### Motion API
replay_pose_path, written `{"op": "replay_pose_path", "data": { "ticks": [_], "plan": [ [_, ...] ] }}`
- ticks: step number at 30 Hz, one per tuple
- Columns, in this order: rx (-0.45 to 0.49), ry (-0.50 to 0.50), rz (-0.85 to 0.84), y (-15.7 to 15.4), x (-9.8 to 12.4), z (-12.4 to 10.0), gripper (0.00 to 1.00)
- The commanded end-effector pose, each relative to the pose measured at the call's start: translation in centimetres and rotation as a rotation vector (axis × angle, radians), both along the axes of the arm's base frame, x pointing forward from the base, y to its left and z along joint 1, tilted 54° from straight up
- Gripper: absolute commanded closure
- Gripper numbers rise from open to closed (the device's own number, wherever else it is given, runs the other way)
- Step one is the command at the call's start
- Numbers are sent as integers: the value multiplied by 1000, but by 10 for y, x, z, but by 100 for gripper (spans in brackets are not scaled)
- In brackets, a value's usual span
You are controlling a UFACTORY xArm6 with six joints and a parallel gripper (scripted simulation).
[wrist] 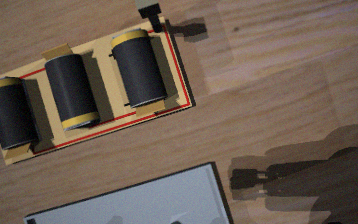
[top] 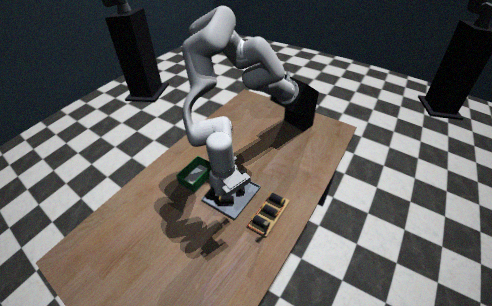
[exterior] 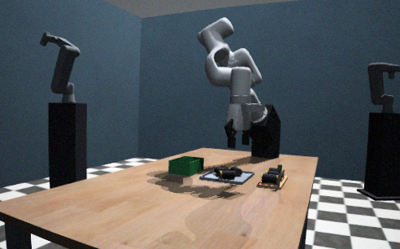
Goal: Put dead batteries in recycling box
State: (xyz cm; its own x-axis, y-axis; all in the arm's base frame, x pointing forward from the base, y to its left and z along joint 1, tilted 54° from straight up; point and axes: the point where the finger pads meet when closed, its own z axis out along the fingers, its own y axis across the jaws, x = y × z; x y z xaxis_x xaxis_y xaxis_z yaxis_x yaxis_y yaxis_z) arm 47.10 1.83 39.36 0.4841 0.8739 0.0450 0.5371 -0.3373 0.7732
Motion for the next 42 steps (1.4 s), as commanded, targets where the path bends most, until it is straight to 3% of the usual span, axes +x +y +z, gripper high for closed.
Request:
{"op": "replay_pose_path", "data": {
  "ticks": [1,2,11,28,29,36,42],
  "plan": [
    [-62,2,39,29,-8,-23,0],
    [-106,15,86,51,-14,-42,0],
    [-227,53,213,112,-31,-96,0],
    [-235,54,222,116,-32,-99,0],
    [-235,54,222,116,-32,-99,49],
    [-234,59,220,111,-34,-98,49],
    [-234,59,220,83,-42,-93,49]
  ]
}}
